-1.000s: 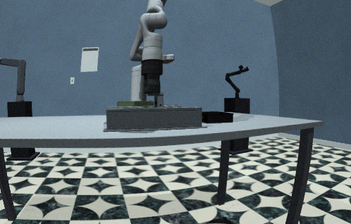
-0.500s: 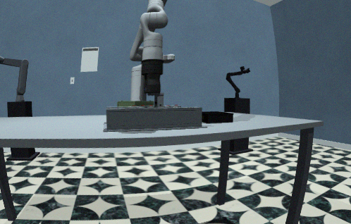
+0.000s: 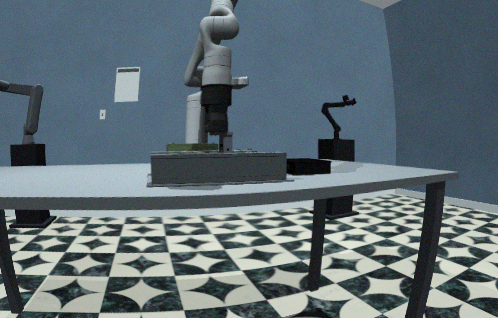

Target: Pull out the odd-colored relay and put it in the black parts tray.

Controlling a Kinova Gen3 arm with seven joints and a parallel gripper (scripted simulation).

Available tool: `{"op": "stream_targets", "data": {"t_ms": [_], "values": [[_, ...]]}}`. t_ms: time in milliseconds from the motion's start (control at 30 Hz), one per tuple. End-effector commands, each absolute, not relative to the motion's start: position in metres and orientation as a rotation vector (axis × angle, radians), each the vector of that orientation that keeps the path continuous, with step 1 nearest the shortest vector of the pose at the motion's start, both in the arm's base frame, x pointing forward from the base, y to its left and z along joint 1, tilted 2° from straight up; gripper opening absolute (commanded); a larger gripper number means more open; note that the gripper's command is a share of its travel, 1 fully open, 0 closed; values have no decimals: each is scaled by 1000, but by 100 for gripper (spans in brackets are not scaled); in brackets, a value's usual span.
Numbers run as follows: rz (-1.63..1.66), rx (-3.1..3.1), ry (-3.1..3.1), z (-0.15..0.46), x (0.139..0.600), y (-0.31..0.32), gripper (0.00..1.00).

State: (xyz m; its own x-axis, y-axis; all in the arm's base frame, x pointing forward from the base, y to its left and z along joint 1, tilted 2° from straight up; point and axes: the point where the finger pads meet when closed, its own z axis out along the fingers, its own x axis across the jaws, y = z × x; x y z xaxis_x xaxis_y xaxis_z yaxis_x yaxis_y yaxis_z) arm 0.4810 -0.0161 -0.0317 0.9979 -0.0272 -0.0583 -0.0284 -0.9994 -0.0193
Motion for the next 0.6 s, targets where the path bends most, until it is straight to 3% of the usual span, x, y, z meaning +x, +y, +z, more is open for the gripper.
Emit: {"op": "stream_targets", "data": {"t_ms": [0,567], "values": [[91,-3120,43,-31,482,-16,0],[132,-3118,43,-31,483,-16,0]]}}
